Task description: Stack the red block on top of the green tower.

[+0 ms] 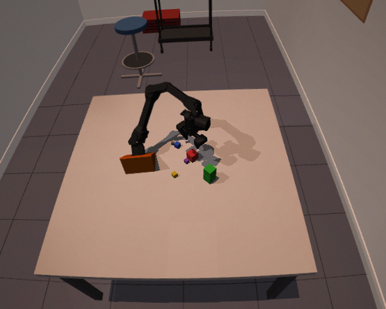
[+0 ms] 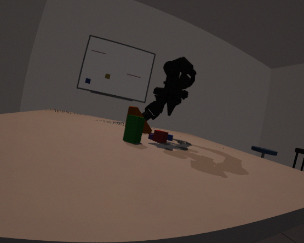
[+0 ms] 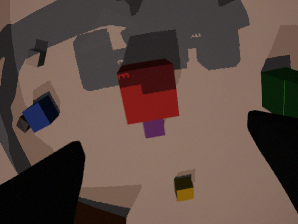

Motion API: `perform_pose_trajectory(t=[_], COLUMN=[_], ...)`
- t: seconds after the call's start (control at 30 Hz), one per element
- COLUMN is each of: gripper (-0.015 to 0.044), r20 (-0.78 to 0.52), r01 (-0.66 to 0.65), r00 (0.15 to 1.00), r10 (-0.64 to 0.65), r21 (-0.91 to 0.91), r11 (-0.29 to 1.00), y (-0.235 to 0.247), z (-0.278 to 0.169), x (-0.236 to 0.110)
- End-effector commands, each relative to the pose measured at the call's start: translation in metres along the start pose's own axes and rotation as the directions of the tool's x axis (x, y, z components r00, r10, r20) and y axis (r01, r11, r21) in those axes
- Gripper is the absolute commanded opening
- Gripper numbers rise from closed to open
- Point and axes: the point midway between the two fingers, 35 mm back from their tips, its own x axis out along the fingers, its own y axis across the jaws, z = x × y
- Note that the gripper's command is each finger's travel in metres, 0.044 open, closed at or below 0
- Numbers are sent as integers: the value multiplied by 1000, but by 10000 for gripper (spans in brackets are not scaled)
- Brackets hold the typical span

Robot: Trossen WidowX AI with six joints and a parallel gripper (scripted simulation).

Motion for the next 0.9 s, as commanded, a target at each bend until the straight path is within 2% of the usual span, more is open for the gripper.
perform_pose_trajectory(t=[0.0,0.23,0.87], gripper=[440,440,440], r20=[2,3,3], r01=[-14,-16,-15], r00=[1000,1000,1000], r10=[14,16,15], r21=[5,5,5], r11=[1000,1000,1000], y=[0,6,5], z=[2,-2,0], x=[20,60,80])
